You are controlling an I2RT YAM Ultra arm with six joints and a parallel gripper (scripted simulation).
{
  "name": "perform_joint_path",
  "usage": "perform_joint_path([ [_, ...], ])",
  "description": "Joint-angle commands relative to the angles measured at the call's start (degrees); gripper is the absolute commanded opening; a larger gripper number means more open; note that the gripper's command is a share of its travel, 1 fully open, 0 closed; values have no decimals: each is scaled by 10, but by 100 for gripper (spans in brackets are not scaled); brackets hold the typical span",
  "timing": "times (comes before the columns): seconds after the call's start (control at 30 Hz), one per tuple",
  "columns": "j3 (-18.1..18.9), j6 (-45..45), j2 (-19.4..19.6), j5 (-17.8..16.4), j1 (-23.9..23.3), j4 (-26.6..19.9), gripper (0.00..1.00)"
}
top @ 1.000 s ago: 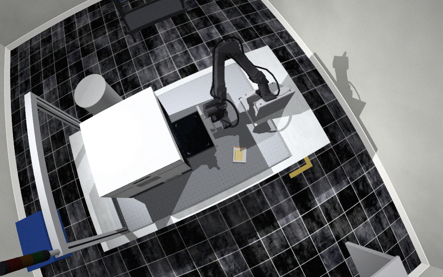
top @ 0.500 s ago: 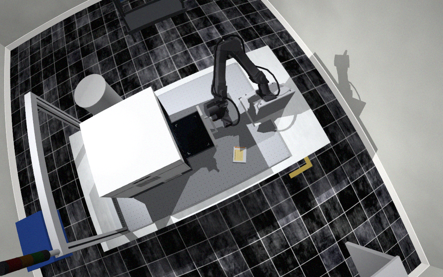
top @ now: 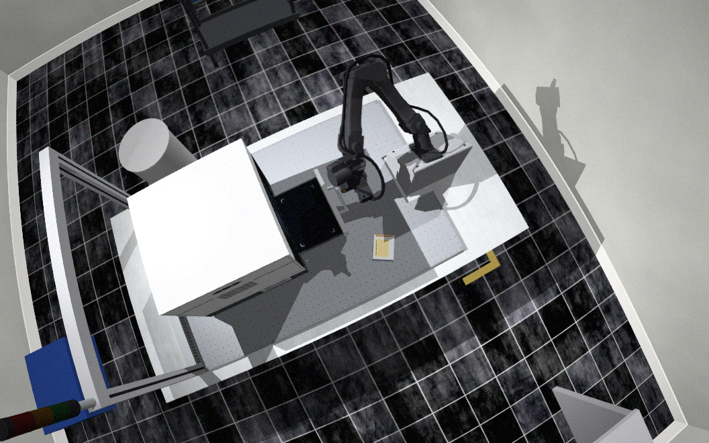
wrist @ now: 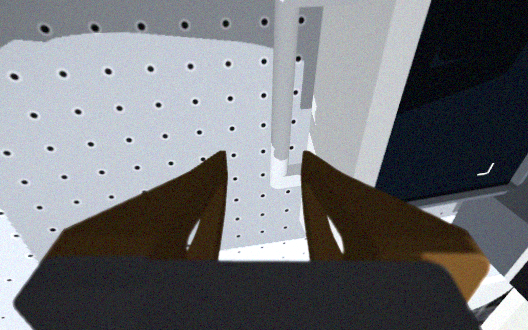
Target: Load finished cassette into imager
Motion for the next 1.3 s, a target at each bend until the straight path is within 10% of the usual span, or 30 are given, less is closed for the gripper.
perform_joint_path([
  [0.0,16,8,-18,-1,15,-10,35],
  [1.07,16,8,-18,-1,15,-10,35],
  [1.27,16,122,-36,8,45,-60,35],
])
